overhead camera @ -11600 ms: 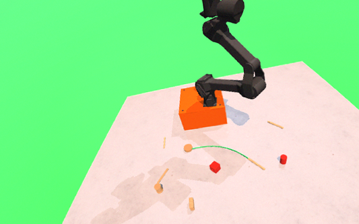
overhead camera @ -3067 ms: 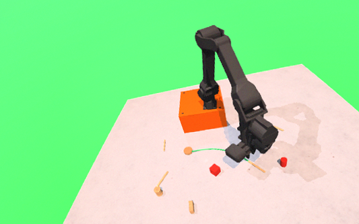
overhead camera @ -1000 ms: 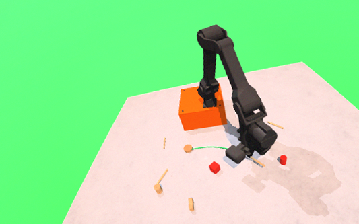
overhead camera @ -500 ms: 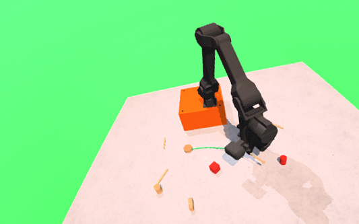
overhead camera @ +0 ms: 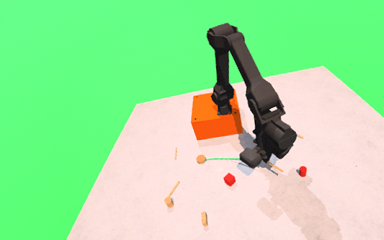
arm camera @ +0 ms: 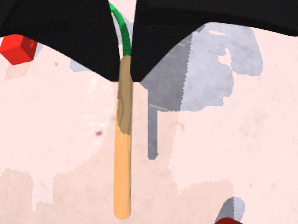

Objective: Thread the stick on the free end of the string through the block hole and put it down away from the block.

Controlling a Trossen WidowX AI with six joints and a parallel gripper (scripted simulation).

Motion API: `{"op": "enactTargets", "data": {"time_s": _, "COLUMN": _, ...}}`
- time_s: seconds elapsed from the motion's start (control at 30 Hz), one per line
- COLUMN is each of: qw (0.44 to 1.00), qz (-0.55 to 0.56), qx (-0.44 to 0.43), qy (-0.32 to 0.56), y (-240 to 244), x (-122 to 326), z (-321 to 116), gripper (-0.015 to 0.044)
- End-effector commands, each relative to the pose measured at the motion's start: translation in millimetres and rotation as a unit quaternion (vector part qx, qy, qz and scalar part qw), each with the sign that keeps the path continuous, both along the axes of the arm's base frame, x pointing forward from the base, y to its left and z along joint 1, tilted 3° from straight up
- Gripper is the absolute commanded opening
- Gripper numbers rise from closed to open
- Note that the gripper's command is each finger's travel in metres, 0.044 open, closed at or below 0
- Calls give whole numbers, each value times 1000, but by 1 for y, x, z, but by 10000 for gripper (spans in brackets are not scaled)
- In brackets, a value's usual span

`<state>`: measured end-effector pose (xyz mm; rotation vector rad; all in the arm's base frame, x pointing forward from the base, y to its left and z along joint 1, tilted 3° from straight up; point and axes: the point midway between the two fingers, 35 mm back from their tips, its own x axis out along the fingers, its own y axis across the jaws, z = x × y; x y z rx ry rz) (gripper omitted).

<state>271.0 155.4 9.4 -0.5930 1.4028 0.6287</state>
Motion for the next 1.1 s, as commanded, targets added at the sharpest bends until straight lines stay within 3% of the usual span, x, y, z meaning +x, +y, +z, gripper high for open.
{"op": "enactTargets", "data": {"time_s": 0.0, "qw": 1000, "qz": 0, "qx": 4, "qy": -1, "y": -3, "x": -1, "z": 2, "gripper": 0}}
{"op": "enactTargets", "data": {"time_s": 1.07, "qw": 998, "qz": -1, "qx": 49, "qy": -33, "y": -33, "x": -7, "z": 34, "gripper": 0}}
